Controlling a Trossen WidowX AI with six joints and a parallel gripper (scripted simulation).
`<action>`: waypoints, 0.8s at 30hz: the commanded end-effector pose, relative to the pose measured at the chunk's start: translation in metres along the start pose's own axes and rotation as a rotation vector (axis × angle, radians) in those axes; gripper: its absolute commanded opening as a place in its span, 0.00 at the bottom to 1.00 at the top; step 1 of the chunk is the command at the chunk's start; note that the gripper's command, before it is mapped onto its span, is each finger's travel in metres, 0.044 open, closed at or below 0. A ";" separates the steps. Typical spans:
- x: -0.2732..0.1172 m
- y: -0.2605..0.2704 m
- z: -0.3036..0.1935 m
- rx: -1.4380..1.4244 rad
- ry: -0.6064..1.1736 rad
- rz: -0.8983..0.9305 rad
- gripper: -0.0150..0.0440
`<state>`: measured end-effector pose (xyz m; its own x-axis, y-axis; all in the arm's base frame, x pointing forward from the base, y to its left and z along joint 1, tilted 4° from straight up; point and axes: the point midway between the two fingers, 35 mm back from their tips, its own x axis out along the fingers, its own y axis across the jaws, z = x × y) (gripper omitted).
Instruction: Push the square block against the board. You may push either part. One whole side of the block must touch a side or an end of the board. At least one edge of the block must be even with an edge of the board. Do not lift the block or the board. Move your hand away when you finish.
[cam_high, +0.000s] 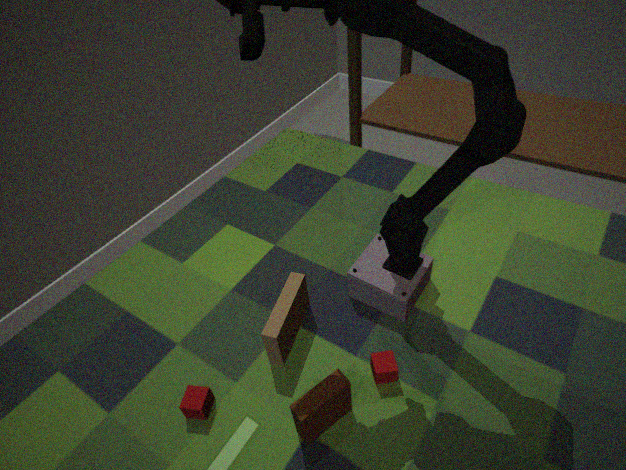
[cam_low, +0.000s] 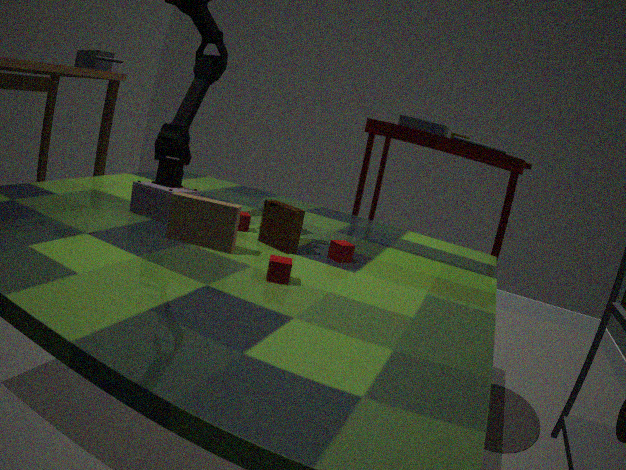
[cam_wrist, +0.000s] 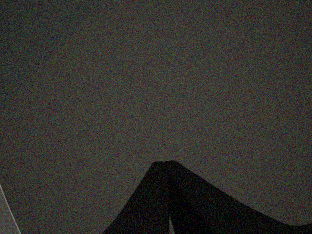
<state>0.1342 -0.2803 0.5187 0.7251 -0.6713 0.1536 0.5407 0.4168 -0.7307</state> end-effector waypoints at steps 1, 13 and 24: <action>0.007 0.008 -0.008 0.055 0.017 0.024 0.25; 0.040 0.061 -0.059 0.400 0.188 0.155 0.25; 0.059 0.125 -0.100 0.684 0.400 0.269 0.25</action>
<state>0.1952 -0.3282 0.3857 0.7350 -0.6251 -0.2629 0.5970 0.7803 -0.1863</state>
